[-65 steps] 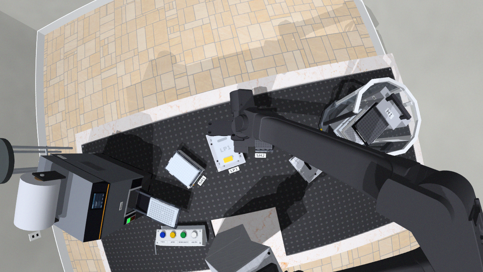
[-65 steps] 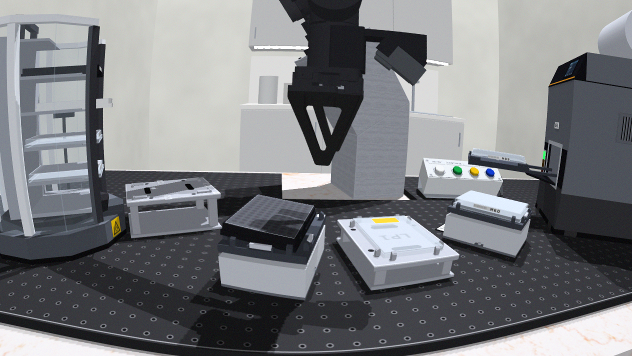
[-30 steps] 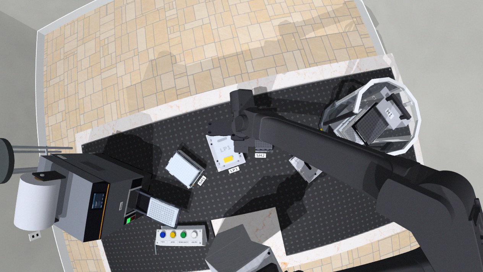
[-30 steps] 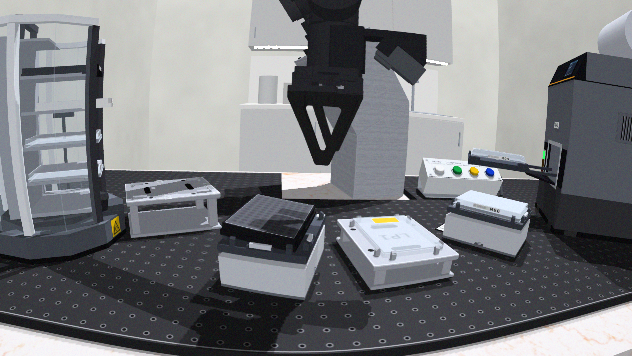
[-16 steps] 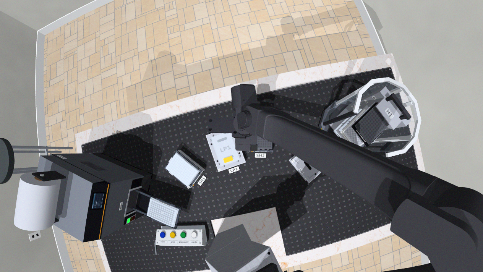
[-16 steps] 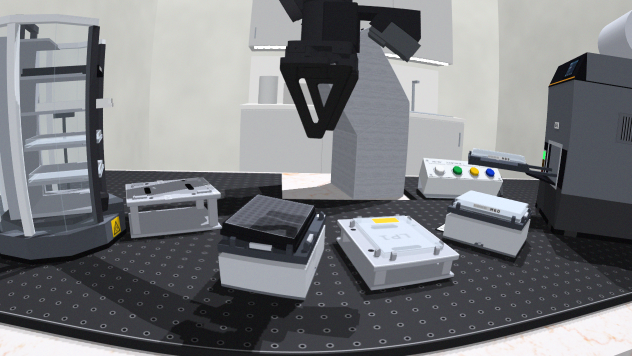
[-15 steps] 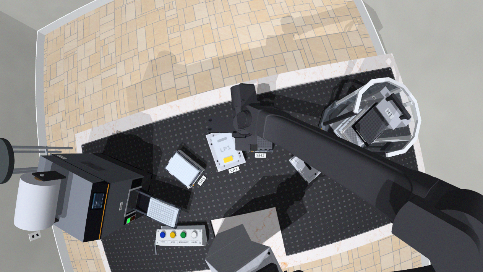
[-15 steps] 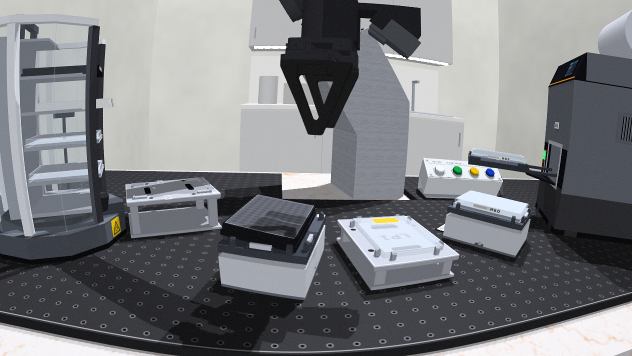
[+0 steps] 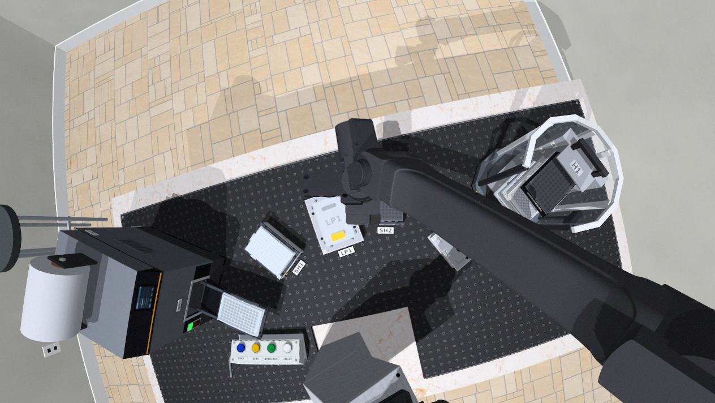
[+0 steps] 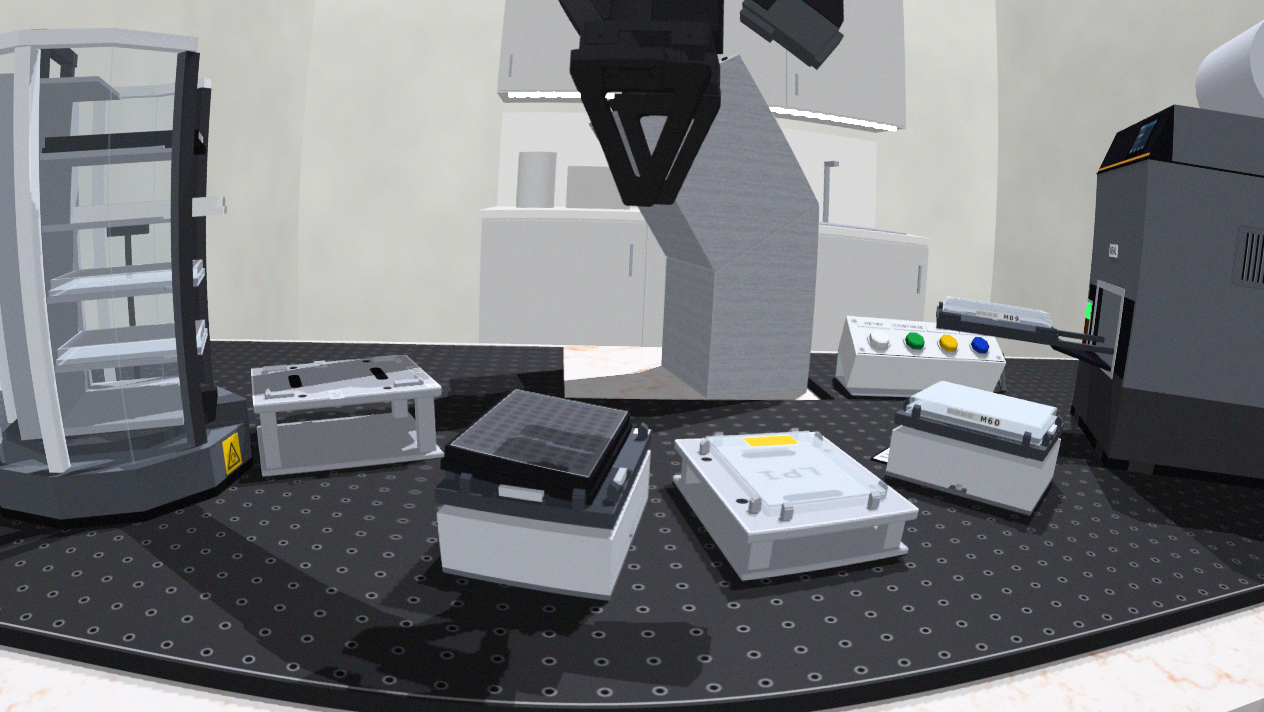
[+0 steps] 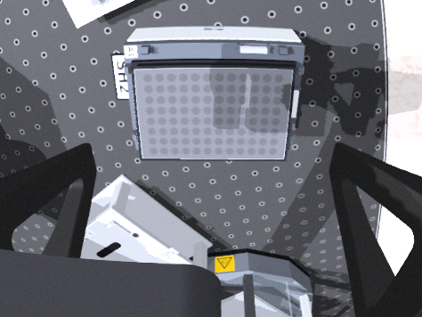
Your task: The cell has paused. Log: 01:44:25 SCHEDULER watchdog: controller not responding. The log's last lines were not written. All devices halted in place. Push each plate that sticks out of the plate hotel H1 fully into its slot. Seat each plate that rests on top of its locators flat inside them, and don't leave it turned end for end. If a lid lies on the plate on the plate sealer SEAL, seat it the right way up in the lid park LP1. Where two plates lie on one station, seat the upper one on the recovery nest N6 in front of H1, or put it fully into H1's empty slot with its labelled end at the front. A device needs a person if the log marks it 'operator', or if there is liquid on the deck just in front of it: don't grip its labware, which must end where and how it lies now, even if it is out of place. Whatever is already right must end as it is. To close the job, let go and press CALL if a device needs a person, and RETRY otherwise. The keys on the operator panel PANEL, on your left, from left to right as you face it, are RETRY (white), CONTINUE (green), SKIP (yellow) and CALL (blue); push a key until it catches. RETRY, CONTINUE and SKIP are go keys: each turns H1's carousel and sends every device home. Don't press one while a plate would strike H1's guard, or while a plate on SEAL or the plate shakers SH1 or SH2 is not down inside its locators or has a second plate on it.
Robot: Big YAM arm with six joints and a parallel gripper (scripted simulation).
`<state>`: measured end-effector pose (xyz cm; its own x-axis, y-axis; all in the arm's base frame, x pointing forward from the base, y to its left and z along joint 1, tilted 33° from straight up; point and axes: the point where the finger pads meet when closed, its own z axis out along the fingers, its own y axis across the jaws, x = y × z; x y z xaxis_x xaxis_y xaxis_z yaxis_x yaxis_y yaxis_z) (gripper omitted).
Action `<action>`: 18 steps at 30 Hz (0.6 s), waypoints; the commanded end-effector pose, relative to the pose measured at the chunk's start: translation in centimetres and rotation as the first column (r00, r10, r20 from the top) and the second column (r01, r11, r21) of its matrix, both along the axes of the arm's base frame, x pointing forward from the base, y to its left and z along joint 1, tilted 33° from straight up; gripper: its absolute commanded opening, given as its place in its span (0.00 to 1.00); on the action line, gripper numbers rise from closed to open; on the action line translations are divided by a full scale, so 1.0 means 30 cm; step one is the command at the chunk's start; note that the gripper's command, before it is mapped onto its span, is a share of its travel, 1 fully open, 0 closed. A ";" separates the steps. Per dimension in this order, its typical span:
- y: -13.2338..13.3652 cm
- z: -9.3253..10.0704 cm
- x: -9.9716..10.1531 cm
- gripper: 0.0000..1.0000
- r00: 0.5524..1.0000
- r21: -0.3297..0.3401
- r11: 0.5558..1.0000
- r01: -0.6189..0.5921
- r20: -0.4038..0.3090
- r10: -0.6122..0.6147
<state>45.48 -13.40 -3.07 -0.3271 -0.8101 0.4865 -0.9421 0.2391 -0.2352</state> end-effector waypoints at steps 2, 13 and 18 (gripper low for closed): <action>0.058 0.091 0.056 1.00 0.999 -0.005 1.000 -0.010 0.050 0.011; 0.095 0.157 0.061 1.00 0.998 -0.004 1.000 -0.010 0.058 0.010; 0.106 0.079 0.026 1.00 0.999 0.000 1.000 0.018 0.035 -0.018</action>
